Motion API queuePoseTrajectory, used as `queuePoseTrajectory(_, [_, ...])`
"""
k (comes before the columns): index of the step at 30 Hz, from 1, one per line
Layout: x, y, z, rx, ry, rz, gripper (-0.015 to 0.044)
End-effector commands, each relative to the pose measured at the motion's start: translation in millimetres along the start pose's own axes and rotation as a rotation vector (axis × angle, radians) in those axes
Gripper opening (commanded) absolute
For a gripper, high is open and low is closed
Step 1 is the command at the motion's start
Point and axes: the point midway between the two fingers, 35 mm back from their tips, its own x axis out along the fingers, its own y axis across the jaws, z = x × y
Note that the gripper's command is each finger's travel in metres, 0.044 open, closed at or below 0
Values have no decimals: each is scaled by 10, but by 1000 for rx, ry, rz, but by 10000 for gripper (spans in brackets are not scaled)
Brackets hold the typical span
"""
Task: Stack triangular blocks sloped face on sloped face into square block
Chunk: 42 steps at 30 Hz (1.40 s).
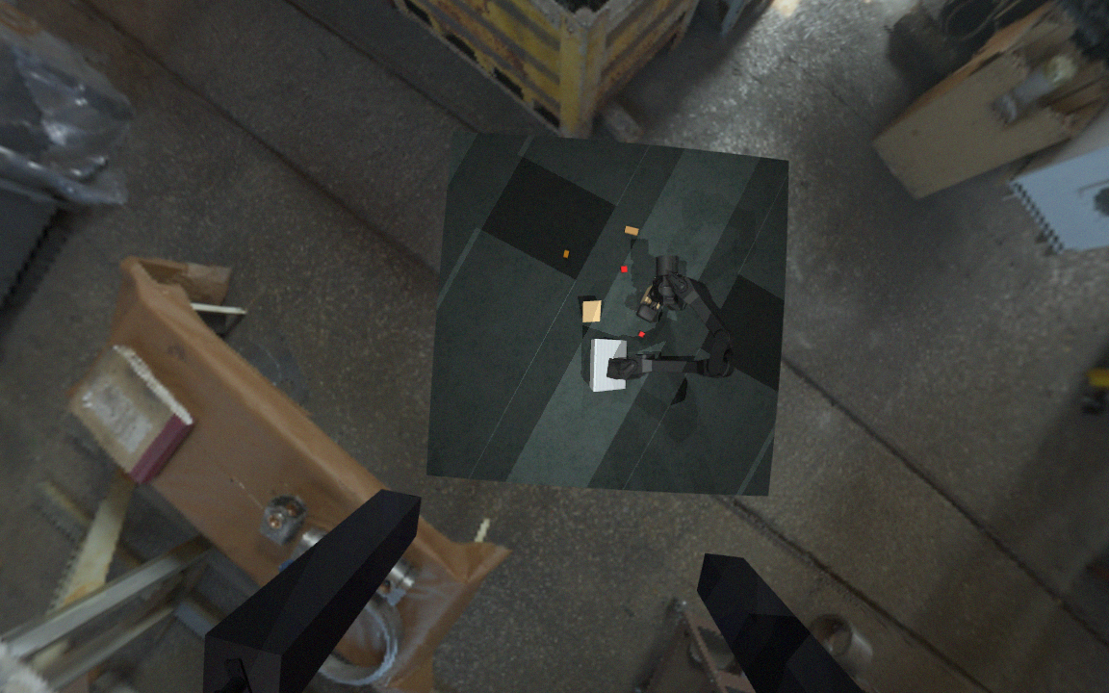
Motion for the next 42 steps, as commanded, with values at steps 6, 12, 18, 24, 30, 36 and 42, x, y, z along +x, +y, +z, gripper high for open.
queuePoseTrajectory(6, [-6, 6, 5, 7, 0, 5, 0])
queuePoseTrajectory(12, [-6, 6, 5, 7, 0, 5, 0])
queuePoseTrajectory(18, [38, 1, -1, 0, 0, 0, 0])
queuePoseTrajectory(24, [137, 2, -3, -1, 1, 1, 0])
queuePoseTrajectory(30, [236, 1, 0, -2, 1, 2, 0])
queuePoseTrajectory(36, [260, 0, 1, -2, 0, 2, 0])
queuePoseTrajectory(42, [248, 9, 11, 4, 0, 5, 53])
